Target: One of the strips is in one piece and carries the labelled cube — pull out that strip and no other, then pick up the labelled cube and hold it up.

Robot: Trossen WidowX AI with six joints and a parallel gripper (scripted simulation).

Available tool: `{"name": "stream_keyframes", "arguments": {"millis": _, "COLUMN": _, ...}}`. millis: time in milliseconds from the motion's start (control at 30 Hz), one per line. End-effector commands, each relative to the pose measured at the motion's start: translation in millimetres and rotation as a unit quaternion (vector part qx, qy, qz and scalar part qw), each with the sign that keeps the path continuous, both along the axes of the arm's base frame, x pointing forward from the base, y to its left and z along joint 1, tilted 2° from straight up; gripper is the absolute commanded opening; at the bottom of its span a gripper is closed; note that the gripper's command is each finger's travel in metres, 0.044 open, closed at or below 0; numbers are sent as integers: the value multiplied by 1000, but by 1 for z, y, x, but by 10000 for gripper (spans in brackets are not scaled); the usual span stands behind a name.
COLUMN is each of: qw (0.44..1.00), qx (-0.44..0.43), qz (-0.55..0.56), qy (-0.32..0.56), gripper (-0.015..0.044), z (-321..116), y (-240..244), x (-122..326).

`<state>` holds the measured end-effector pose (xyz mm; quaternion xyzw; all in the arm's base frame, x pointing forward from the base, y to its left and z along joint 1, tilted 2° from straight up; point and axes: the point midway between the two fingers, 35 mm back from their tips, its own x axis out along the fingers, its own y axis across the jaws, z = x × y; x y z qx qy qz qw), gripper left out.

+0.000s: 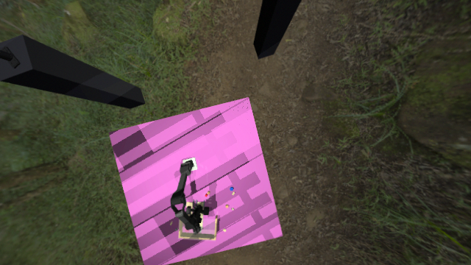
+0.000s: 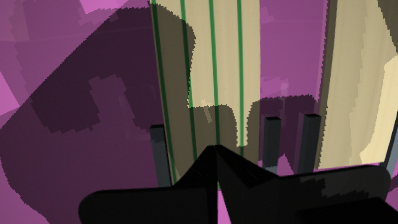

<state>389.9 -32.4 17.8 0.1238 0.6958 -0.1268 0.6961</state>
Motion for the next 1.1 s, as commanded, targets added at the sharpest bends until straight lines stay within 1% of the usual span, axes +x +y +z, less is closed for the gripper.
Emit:
{"name": "stream_keyframes", "arguments": {"millis": 0, "qw": 1000, "qx": 0, "qz": -2, "qy": 0, "gripper": 0, "z": -1, "y": 0, "x": 0}}
{"name": "stream_keyframes", "arguments": {"millis": 1067, "qw": 1000, "qx": 0, "qz": -2, "qy": 0, "gripper": 0, "z": -4, "y": 0, "x": 2}}
